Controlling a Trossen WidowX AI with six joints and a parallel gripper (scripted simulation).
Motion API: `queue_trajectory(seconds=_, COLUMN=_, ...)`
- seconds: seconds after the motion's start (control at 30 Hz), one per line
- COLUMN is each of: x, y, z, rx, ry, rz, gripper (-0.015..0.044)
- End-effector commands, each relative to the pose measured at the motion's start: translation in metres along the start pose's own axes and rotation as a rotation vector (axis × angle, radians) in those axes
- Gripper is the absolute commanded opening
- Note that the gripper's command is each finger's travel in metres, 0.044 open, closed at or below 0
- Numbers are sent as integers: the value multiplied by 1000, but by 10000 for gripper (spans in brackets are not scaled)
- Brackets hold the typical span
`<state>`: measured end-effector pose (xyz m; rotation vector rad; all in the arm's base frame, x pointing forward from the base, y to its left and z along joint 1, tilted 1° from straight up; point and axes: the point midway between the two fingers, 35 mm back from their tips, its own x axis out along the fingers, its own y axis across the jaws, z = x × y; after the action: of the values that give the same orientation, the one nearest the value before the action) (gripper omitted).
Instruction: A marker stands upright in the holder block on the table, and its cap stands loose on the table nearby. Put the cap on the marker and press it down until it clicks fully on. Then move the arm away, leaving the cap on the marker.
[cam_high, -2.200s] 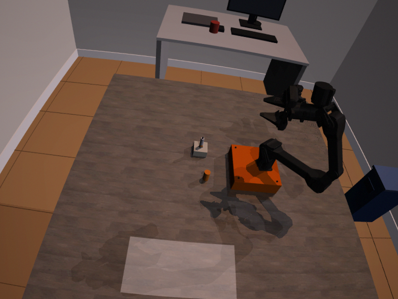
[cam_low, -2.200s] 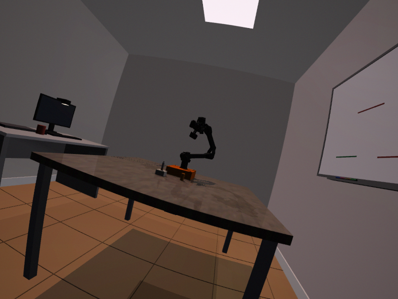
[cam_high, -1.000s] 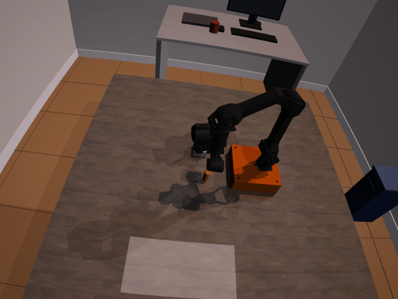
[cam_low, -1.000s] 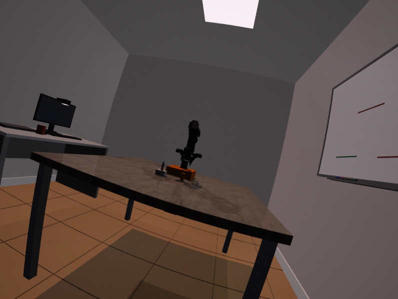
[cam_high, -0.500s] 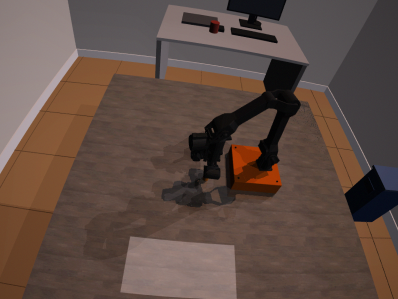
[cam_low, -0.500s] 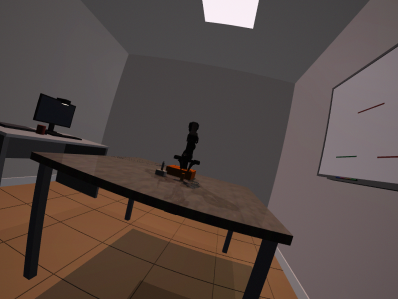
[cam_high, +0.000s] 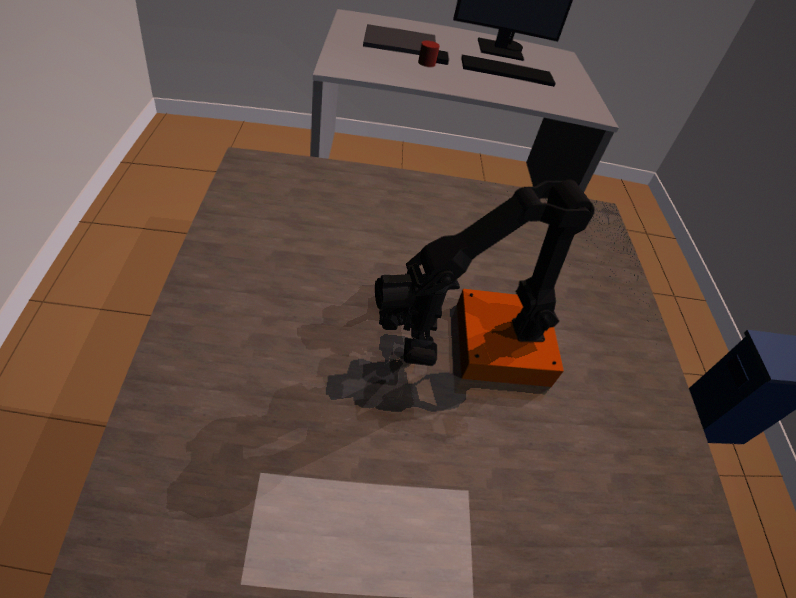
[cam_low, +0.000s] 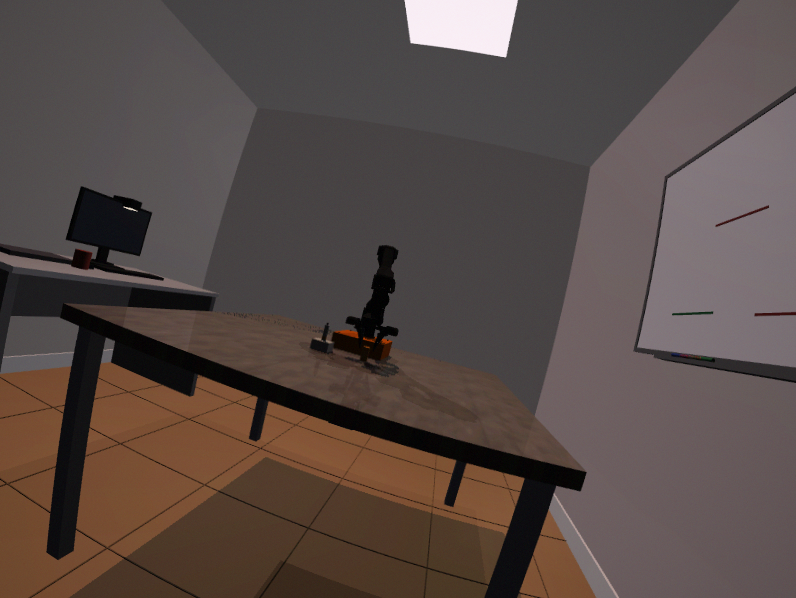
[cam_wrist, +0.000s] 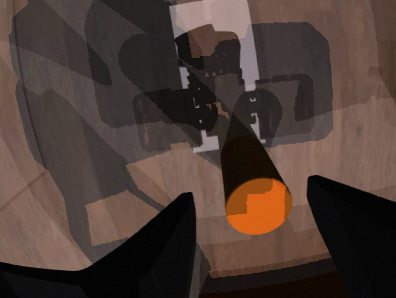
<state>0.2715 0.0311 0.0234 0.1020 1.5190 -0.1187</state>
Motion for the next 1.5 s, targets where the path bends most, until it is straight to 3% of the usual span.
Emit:
queue_trajectory(seconds=0.0, x=7, y=-1, z=-1, rx=-4, ry=6, rz=-5, gripper=233)
queue_trajectory(seconds=0.53, x=30, y=-2, z=-3, rx=-4, ry=6, rz=-5, gripper=233)
queue_trajectory(seconds=0.67, x=30, y=-2, z=-2, rx=-4, ry=6, rz=-5, gripper=128)
queue_trajectory(seconds=0.97, x=30, y=-1, z=-2, rx=-4, ry=6, rz=-5, gripper=68)
queue_trajectory(seconds=1.07, x=25, y=-1, z=-1, rx=-4, ry=6, rz=-5, gripper=0)
queue_trajectory(seconds=1.47, x=-16, y=-1, z=0, rx=-4, ry=5, rz=-5, gripper=0)
